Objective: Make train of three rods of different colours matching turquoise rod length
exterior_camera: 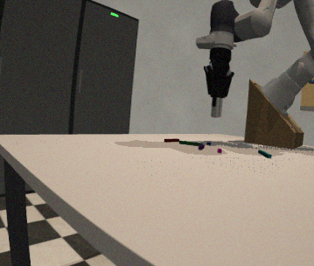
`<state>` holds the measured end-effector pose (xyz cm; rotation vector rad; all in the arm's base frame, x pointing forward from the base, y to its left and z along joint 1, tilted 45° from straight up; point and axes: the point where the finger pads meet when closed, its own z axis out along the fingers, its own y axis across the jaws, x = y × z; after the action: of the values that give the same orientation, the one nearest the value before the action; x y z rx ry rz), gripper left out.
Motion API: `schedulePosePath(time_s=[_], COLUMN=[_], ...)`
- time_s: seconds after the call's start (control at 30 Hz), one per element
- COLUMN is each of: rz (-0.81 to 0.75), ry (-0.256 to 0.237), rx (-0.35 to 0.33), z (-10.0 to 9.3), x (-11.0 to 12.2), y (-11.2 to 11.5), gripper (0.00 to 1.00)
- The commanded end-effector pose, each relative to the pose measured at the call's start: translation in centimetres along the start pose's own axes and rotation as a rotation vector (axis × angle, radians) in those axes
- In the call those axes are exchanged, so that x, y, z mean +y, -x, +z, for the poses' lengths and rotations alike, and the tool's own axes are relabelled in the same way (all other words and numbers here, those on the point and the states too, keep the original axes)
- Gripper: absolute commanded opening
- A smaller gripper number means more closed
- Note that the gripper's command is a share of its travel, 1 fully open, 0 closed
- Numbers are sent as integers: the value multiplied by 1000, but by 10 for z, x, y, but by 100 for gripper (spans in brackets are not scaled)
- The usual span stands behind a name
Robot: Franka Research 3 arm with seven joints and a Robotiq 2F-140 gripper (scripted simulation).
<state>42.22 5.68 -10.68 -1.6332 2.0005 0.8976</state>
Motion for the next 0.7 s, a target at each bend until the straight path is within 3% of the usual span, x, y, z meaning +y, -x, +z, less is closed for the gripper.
schedulePosePath(time_s=[0.0, 0.4, 0.67], rz=[-6, -8, -18], ry=[4, 4, 4], rx=[-1, -1, -1], z=[0, 1, 13], x=[2, 2, 2], y=[1, 1, 1], gripper=[3, 3, 3])
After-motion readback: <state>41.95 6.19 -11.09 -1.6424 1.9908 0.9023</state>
